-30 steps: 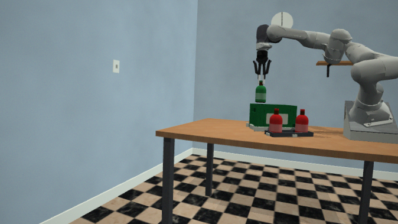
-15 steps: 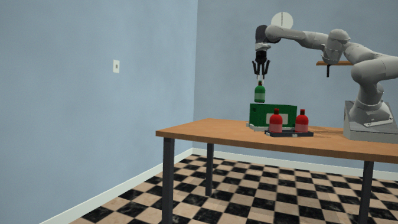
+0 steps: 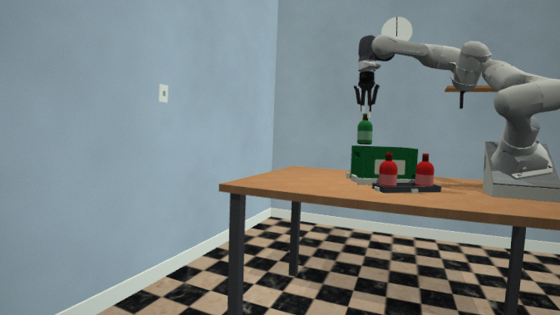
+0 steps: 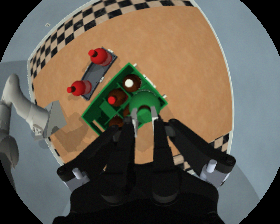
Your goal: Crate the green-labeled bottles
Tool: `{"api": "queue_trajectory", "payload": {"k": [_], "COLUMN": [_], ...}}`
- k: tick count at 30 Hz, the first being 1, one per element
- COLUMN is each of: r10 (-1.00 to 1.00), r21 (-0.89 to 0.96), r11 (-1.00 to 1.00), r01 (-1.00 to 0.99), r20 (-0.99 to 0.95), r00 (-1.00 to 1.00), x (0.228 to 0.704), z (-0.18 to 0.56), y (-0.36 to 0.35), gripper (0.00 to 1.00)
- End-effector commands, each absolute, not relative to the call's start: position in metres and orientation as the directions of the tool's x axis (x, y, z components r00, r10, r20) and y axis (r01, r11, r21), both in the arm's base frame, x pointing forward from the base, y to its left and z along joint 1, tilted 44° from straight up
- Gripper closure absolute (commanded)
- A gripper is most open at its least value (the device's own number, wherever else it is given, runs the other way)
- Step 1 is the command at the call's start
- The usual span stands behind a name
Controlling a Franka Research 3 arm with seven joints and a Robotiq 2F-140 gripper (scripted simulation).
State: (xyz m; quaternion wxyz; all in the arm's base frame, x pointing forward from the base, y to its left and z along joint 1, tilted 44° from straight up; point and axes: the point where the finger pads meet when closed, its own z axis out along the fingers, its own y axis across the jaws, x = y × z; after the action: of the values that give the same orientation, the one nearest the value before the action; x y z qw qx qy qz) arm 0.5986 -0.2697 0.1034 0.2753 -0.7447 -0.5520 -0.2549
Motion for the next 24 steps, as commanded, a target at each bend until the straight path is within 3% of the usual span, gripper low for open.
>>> {"api": "queue_trajectory", "payload": {"k": [1,24], "r10": [0.688,0.688], "r21": [-0.116,-0.114], "r11": [-0.239,-0.247], "r01": [0.964,0.962], "r20": [0.68,0.679], "r00": [0.252,0.256], "x": [0.5995,0.6033], "z": [0.106,0.1032], "y": [-0.2757,-0.2789], "gripper": [1.0,1.0]}}
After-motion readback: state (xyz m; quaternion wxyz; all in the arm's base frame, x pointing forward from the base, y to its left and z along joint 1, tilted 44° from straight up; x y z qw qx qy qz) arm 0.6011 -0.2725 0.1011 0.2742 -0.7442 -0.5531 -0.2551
